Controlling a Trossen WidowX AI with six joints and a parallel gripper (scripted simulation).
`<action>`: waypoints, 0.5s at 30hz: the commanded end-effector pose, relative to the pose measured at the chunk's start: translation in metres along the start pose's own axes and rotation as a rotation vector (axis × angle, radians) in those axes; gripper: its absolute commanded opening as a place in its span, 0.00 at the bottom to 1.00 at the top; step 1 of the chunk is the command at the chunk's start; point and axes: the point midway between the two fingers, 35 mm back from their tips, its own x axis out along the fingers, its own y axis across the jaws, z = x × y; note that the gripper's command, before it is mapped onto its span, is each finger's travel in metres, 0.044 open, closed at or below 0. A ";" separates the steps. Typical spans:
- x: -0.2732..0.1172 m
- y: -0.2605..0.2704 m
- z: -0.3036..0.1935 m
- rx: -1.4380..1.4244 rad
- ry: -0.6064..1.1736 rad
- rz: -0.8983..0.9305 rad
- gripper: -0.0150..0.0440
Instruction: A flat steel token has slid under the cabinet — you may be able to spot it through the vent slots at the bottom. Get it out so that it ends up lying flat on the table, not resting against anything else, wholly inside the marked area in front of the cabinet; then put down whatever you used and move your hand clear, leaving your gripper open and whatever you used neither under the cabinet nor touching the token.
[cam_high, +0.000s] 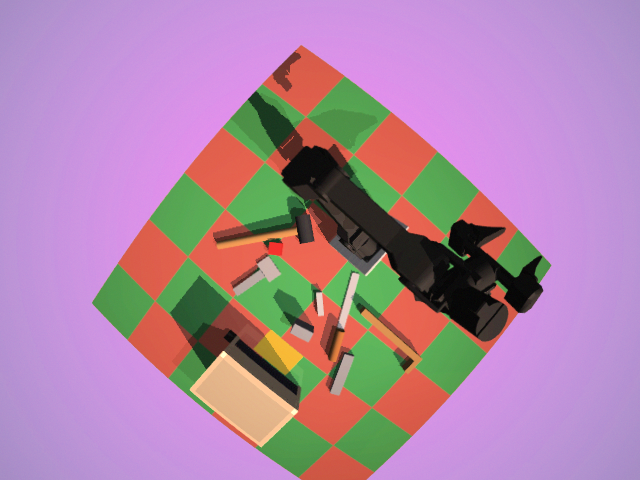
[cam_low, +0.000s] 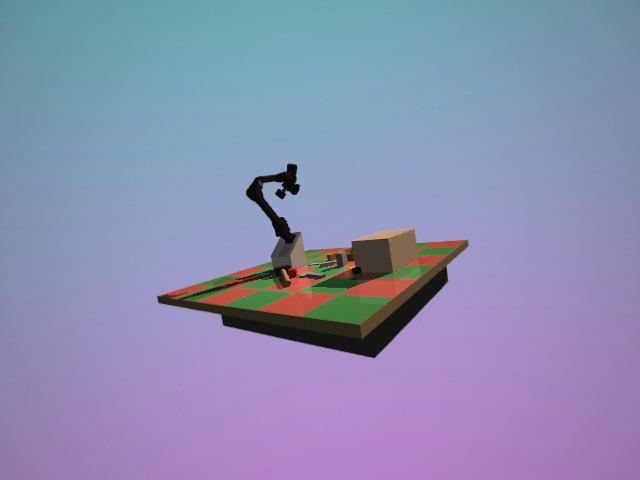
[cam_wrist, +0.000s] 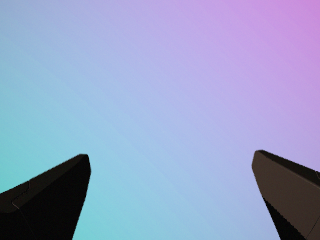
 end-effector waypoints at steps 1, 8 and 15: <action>0.000 0.000 0.000 0.000 0.000 0.000 0.89; 0.000 0.000 0.000 0.000 0.000 0.000 0.59; 0.000 0.000 0.000 0.000 0.000 0.000 0.46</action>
